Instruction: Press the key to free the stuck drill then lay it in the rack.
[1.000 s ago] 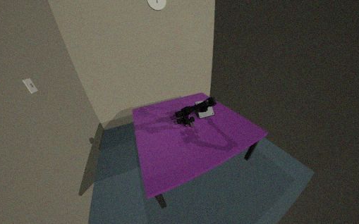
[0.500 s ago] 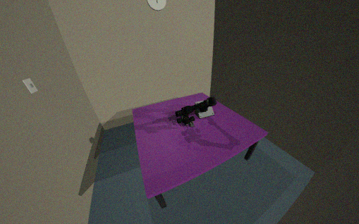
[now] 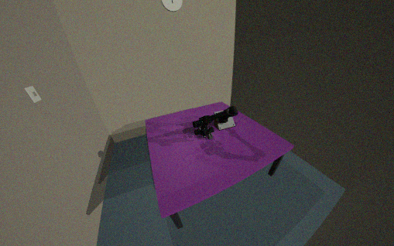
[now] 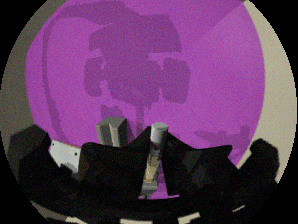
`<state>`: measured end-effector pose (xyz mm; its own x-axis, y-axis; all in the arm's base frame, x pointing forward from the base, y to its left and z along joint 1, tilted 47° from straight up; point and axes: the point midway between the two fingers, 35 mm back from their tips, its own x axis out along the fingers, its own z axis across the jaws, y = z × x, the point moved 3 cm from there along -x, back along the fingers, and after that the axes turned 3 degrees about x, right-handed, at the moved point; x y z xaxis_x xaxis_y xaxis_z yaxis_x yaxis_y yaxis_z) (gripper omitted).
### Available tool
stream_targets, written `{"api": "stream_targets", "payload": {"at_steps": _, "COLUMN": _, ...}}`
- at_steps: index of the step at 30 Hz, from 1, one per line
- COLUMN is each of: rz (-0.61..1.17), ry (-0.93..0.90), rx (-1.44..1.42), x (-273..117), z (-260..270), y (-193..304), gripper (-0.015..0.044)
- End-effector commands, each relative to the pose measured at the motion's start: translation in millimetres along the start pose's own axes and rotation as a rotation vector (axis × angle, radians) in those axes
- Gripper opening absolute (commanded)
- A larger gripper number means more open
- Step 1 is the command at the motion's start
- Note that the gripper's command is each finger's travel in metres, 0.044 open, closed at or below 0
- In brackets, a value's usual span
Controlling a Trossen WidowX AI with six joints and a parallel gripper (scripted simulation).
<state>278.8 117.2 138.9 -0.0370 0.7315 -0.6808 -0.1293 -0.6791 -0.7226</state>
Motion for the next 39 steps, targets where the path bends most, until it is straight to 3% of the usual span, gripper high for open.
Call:
{"api": "stream_targets", "payload": {"at_steps": 1, "rz": -0.002, "ry": 0.005, "rx": -0.003, "x": -3, "z": 0, "y": 0, "gripper": 0.0000}}
{"api": "stream_targets", "payload": {"at_steps": 39, "rz": -0.001, "ry": 0.005, "rx": -0.002, "x": -19, "z": 1, "y": 2, "gripper": 0.0000}}
